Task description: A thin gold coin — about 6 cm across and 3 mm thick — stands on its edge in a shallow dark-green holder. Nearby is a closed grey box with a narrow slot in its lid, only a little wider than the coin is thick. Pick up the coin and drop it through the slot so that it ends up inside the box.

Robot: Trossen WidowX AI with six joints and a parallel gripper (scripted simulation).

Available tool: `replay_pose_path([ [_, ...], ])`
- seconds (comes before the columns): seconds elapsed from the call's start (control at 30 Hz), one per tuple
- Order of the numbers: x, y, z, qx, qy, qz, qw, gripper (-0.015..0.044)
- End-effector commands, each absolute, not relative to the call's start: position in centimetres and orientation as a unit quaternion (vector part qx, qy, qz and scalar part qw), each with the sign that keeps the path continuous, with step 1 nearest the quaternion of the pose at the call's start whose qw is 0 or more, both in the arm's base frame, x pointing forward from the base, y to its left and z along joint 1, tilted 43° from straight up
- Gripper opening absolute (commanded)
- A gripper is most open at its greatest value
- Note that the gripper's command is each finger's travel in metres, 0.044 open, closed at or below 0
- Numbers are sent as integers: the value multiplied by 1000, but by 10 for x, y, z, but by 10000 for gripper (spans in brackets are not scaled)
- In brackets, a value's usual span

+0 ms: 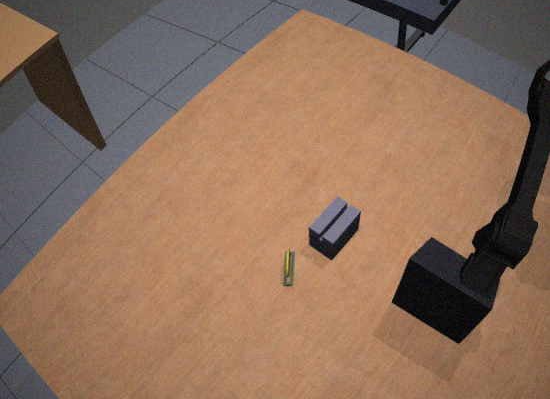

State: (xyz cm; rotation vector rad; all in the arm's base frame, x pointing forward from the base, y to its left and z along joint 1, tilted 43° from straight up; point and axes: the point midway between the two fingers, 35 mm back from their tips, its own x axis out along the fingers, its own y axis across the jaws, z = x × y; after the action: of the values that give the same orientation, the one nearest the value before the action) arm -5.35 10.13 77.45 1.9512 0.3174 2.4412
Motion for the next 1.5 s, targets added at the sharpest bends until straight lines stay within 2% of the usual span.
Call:
replay_pose_path([
  [0.0,-54,102,774,621,102,777,2,374],
  [0.27,-45,178,756,629,136,759,100,164],
  [0.53,-10,273,717,639,175,712,232,161],
  [0.8,50,350,660,645,206,638,367,161],
  [1.0,80,375,632,644,215,600,422,161],
  [1.3,157,408,568,630,218,512,542,161],
  [1.47,212,422,510,619,234,432,613,161],
])
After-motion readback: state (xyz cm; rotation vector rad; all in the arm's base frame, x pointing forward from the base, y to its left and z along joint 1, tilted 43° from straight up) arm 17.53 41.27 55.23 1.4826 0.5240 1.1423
